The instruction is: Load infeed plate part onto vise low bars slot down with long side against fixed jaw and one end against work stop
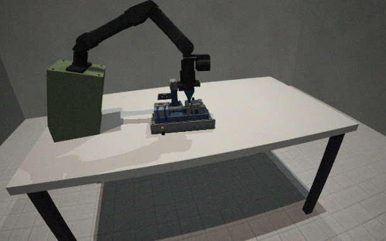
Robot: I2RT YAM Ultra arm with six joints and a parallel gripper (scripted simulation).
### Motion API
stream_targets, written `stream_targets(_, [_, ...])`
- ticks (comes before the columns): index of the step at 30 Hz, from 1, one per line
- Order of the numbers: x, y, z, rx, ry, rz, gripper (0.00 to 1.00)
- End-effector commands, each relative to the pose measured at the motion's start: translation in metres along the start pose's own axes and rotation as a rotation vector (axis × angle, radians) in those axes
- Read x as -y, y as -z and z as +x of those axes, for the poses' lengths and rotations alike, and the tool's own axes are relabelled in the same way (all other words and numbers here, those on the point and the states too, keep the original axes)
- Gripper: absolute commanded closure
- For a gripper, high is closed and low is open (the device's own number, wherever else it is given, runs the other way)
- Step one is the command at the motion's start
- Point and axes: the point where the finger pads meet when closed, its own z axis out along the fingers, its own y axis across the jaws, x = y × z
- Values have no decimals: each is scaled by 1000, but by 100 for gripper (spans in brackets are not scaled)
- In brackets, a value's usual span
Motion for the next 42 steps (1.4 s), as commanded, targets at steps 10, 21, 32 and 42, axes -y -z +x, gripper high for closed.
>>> stream_targets(10, [6, 2, -1, 11, -5, 7, 100])
stream_targets(21, [10, 2, -2, 10, -2, 19, 100])
stream_targets(32, [14, 1, -3, 8, 1, 34, 100])
stream_targets(42, [15, 3, -3, 8, 2, 37, 100])
